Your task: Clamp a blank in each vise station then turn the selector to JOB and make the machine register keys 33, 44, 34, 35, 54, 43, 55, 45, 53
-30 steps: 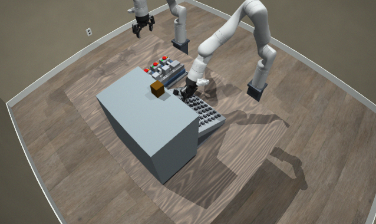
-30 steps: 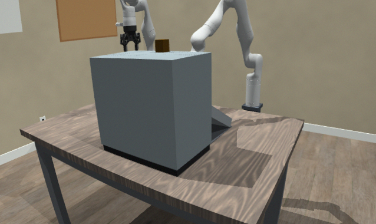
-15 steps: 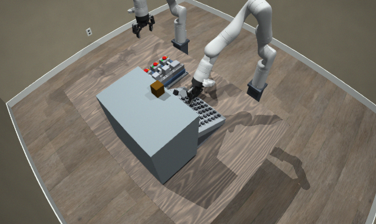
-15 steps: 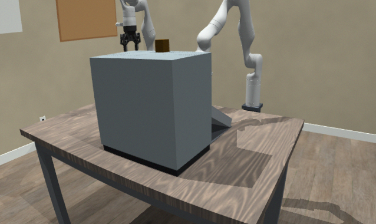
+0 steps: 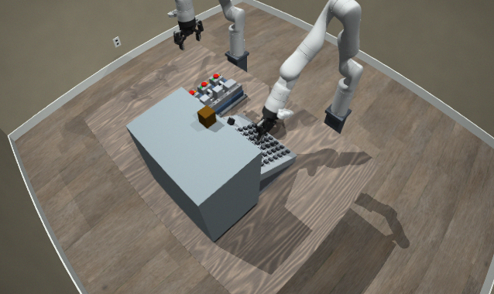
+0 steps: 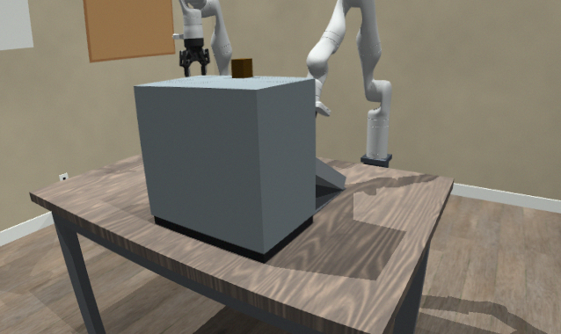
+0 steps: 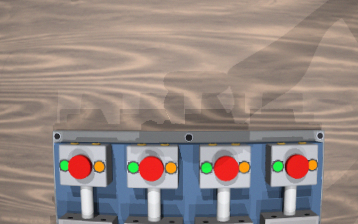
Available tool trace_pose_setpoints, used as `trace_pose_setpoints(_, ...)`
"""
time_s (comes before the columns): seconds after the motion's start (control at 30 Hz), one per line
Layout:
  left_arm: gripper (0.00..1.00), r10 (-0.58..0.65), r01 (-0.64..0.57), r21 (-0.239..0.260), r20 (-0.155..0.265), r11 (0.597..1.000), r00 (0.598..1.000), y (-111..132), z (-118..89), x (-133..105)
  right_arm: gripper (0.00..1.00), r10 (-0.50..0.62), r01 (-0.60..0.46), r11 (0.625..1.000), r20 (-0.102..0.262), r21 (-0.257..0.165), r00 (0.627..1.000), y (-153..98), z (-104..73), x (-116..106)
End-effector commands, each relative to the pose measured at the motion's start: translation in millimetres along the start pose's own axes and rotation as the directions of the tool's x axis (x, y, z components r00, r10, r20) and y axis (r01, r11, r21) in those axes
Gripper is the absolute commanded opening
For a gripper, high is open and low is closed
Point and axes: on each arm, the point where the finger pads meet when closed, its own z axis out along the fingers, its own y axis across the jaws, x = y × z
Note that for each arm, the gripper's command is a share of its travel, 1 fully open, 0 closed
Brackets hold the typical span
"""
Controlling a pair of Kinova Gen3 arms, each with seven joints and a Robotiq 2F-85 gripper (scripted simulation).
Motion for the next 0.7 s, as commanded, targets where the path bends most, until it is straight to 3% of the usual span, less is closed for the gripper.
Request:
trace_pose_setpoints(0.0, 0.099, 0.000, 0.000, -0.003, 0.000, 1.000, 1.000, 0.7, -0.2, 0.0, 1.000, 0.000, 0.000, 1.000, 0.000, 0.002, 1.000, 0.0, -0.7, -0.1)
trace_pose_setpoints(0.67, 0.099, 0.000, 0.000, -0.003, 0.000, 1.000, 1.000, 0.7, 9.4, 0.0, 1.000, 0.000, 0.000, 1.000, 0.000, 0.002, 1.000, 0.0, -0.7, -0.1)
